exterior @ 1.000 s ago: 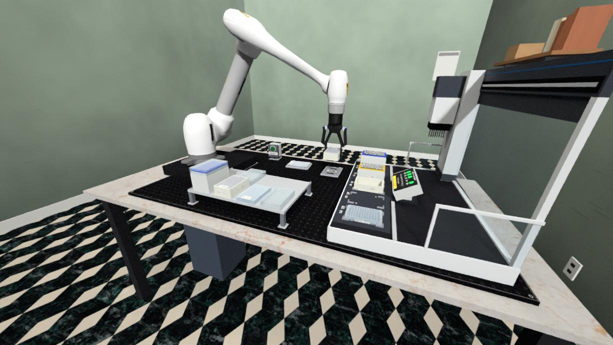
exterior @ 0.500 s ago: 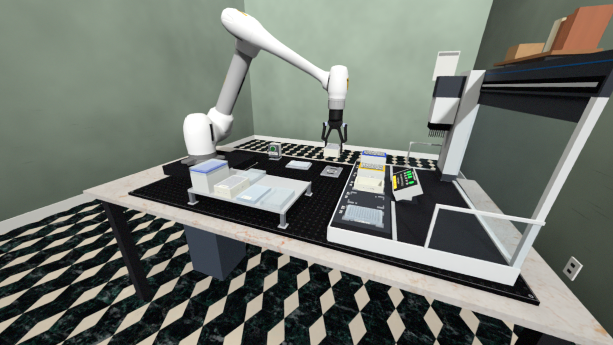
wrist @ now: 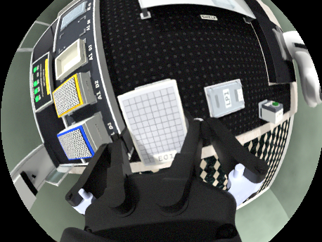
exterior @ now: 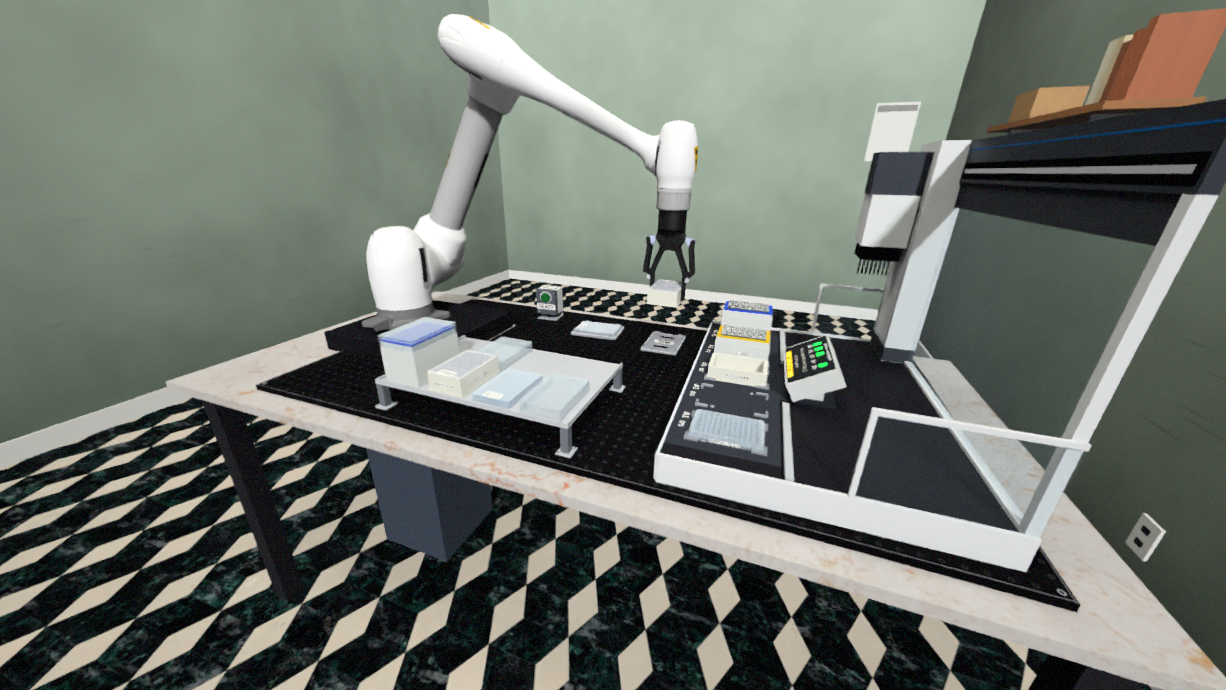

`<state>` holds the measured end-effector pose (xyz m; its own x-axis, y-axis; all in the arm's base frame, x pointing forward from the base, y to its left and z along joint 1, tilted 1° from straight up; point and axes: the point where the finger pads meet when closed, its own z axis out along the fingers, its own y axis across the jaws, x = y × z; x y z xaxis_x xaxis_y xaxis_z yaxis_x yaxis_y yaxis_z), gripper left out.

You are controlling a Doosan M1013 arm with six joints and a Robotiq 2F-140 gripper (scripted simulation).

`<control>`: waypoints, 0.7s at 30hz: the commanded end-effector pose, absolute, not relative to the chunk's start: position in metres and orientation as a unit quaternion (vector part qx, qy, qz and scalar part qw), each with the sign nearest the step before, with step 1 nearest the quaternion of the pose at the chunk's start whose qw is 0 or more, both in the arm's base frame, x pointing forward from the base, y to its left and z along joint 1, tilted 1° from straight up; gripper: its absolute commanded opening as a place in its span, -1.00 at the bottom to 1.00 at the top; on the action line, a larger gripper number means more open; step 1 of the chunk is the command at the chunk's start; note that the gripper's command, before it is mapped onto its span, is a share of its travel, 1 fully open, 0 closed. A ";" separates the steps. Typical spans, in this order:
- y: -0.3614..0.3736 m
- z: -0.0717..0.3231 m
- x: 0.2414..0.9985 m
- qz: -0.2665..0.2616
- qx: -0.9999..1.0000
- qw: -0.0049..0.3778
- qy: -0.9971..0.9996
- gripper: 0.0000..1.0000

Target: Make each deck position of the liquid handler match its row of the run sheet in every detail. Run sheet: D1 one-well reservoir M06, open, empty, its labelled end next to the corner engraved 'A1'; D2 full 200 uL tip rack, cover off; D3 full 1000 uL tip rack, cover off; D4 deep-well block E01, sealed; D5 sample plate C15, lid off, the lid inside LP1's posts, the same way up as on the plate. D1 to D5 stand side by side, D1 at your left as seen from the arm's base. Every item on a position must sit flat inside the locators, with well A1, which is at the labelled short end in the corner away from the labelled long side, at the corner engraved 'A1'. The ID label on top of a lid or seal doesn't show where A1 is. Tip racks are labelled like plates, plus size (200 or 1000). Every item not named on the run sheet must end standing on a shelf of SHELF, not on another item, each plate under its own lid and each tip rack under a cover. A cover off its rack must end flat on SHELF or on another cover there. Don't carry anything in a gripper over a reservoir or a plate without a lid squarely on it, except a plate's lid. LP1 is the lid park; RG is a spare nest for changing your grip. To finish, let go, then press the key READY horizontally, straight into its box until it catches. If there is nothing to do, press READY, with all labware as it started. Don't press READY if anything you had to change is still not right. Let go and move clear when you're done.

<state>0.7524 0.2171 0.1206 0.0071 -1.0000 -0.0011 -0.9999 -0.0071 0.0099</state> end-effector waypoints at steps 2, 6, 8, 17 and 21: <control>0.217 0.128 0.753 -0.004 0.710 0.002 -0.705 -0.80; 0.217 0.132 0.753 -0.004 0.710 0.002 -0.705 -0.80; 0.217 0.135 0.753 -0.004 0.710 0.002 -0.705 -0.80; 0.217 0.150 0.753 -0.004 0.710 0.002 -0.705 -0.80; 0.217 0.157 0.753 -0.004 0.710 0.002 -0.705 -0.80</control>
<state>0.7528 0.2171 0.1522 0.0071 -1.0000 -0.0011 -0.9999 -0.0071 0.0099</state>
